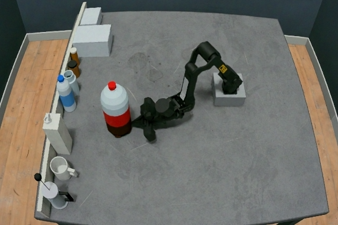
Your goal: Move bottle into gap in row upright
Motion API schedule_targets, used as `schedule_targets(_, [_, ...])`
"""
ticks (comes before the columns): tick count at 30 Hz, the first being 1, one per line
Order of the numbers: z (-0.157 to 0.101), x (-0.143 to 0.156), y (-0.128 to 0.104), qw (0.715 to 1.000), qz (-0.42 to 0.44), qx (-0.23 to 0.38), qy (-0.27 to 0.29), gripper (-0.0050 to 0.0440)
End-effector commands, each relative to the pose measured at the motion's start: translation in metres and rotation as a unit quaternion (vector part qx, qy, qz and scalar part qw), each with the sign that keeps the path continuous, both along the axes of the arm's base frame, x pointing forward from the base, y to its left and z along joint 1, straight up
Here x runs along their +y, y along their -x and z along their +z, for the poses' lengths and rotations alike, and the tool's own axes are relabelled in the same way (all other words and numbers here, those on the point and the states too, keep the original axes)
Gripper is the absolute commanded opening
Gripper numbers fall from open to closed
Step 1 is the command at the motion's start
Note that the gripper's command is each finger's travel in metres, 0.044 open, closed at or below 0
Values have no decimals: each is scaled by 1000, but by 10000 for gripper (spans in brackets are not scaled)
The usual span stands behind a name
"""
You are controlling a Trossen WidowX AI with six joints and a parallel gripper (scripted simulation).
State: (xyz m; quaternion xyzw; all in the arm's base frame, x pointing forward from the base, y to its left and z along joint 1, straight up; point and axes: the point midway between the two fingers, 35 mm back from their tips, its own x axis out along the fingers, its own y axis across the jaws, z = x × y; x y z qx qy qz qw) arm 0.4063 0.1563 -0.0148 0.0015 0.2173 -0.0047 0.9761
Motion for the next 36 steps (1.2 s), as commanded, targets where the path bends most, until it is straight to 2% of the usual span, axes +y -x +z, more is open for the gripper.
schedule_targets(1, [3,-1,-7,1000,-2,-6,-1,-50])
schedule_targets(36, [4,-1,-22,1000,-2,-6,-1,-50])
